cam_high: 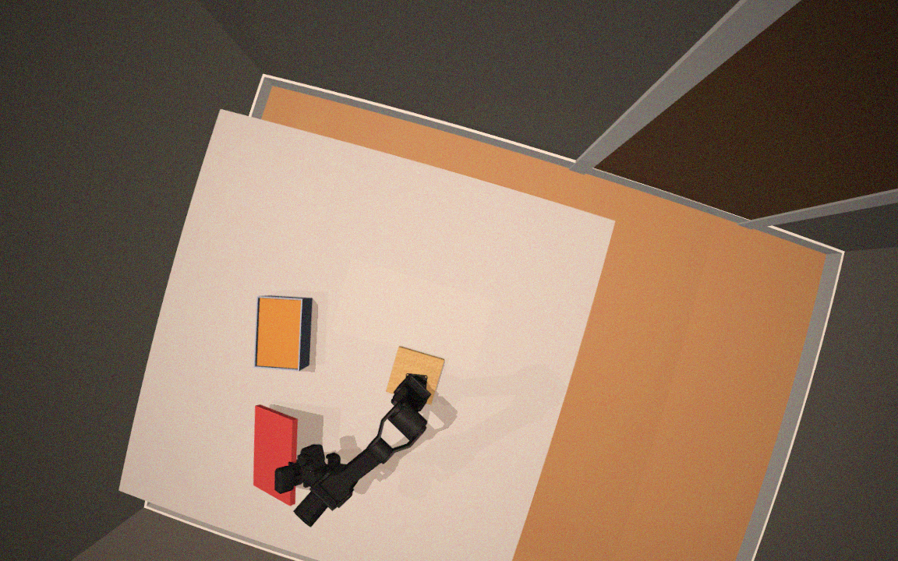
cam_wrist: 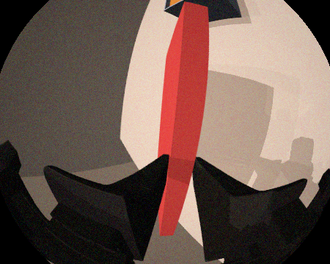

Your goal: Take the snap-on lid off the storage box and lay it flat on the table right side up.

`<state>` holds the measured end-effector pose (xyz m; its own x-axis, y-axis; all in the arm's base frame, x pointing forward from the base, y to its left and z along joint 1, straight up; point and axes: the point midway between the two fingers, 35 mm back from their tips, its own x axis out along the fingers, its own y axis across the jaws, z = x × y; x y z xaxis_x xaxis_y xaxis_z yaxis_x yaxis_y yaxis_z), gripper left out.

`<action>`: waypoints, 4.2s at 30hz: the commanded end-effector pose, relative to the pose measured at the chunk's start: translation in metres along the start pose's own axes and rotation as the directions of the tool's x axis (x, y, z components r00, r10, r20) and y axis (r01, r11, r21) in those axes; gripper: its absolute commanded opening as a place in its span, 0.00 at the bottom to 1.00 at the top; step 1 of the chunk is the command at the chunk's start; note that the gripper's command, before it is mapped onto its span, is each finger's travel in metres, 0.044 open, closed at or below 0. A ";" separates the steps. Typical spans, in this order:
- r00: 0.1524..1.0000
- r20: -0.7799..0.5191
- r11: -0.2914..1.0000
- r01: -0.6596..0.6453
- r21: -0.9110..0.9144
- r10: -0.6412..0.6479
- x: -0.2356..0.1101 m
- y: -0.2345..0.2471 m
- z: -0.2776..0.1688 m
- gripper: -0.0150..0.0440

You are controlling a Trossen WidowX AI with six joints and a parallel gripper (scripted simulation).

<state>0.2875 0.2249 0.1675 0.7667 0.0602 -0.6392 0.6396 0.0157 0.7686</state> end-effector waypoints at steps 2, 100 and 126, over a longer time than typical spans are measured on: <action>1.000 0.004 1.000 -0.009 0.004 0.009 0.003 -0.001 0.000 0.25; 1.000 0.004 1.000 -0.008 0.003 0.008 0.054 -0.061 0.000 0.25; 1.000 0.004 1.000 -0.008 0.003 0.008 0.067 -0.077 0.000 0.25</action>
<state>0.2917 0.2291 0.0780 0.7867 0.0657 -0.6138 0.6155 -0.0055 0.7882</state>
